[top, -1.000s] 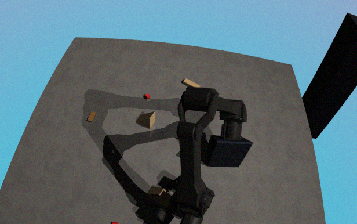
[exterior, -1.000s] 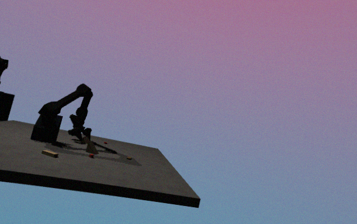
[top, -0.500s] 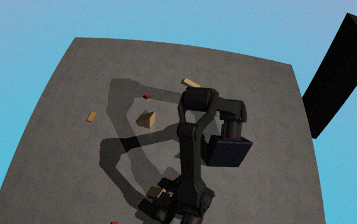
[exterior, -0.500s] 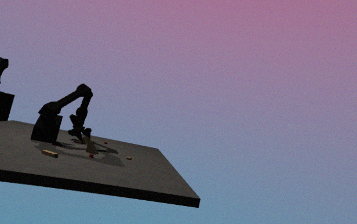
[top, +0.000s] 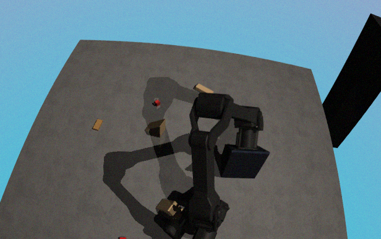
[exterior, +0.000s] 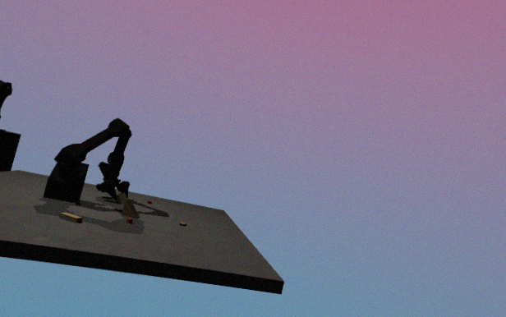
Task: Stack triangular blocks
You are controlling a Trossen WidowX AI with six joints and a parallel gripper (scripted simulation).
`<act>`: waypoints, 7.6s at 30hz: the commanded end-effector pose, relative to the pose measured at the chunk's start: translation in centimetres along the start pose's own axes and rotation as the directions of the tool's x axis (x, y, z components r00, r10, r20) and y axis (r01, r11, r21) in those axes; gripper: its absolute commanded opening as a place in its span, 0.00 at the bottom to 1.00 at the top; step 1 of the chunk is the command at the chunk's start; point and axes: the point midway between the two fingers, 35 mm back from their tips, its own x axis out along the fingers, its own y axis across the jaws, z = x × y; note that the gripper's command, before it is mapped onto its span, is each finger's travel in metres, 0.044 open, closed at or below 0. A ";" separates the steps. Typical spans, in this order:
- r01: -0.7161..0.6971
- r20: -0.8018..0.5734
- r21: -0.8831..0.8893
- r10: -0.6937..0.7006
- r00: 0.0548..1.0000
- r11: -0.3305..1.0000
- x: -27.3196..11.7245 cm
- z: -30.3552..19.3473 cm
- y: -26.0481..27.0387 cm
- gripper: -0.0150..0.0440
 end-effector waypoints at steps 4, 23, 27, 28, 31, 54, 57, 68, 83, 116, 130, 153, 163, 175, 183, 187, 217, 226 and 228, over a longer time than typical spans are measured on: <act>-0.001 -0.002 -0.008 0.001 1.000 1.000 0.1 0.1 0.1 1.00; 0.000 0.000 0.000 0.000 1.000 1.000 0.0 0.0 0.0 0.39; 0.001 0.001 0.000 -0.001 1.000 1.000 -0.4 -0.4 -0.1 0.25; 0.002 0.001 0.000 -0.002 1.000 1.000 -0.7 -0.7 -0.2 0.25; 0.004 0.003 0.000 -0.004 1.000 1.000 -1.6 -1.6 -0.4 0.25; 0.003 0.004 -0.007 -0.003 1.000 1.000 -6.9 -6.8 -0.2 0.25; -0.019 0.080 -0.018 0.021 0.997 1.000 -6.6 -6.9 0.0 0.25; -0.042 0.430 -0.068 0.067 0.901 0.997 -5.9 -7.5 0.2 0.25; 0.053 0.703 -0.056 0.001 0.711 0.997 -5.8 -9.0 -0.2 0.25; 0.072 0.717 -0.009 -0.044 0.696 0.997 -0.3 -19.1 2.5 0.25; 0.072 0.714 -0.005 -0.047 0.699 0.997 2.6 -23.4 5.7 0.25; 0.069 0.705 -0.025 -0.031 0.708 0.997 6.9 -29.4 13.2 0.25; 0.062 0.701 -0.039 -0.017 0.713 0.997 8.5 -31.4 17.2 0.25; 0.046 0.697 -0.060 0.008 0.717 0.997 10.0 -33.4 22.4 0.25; 0.043 0.697 -0.064 0.014 0.717 0.997 10.3 -33.6 23.3 0.25; 0.043 0.697 -0.064 0.014 0.717 0.997 10.9 -32.5 23.3 0.25; 0.041 0.696 -0.067 0.017 0.718 0.997 14.6 -23.8 23.9 0.25; 0.047 0.696 -0.066 0.013 0.718 0.997 14.6 -23.8 23.8 0.25; 0.047 0.696 -0.066 0.013 0.718 0.997 14.6 -23.8 23.8 0.25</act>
